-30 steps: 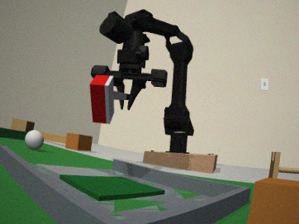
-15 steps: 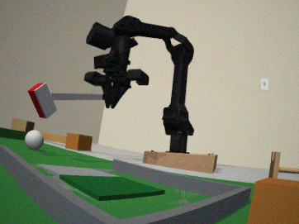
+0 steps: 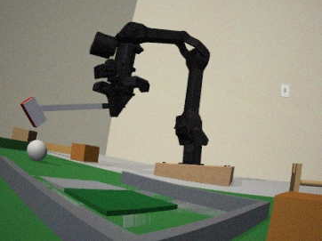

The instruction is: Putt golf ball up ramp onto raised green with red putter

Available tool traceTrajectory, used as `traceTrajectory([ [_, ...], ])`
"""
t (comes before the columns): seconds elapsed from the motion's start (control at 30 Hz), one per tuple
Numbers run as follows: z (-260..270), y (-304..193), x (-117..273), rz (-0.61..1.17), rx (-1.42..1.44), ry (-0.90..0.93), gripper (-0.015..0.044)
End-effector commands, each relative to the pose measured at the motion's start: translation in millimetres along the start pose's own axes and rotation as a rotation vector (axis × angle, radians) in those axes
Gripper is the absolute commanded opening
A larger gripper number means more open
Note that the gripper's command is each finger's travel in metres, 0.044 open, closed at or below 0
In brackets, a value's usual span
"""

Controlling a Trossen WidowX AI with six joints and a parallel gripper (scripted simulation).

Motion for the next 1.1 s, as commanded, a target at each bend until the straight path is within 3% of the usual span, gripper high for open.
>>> traceTrajectory([
  [0.0, -1.0, -0.8, -5.4, -0.006, -0.012, -0.007, 0.0],
  [0.27, -0.8, -1.1, -35.4, -0.005, -0.012, -0.008, 0.0],
  [1.07, -0.8, -0.9, -66.2, -0.005, -0.012, -0.008, 0.0],
])
Point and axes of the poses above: the point midway between the two fingers, 35 mm back from their tips, its own x axis back along the fingers, its own z axis across the jaws, y = z × x, the point moved 9 cm from there along x, back along the fingers, and after that the axes turned 13 degrees about x, right-handed, at the moved point
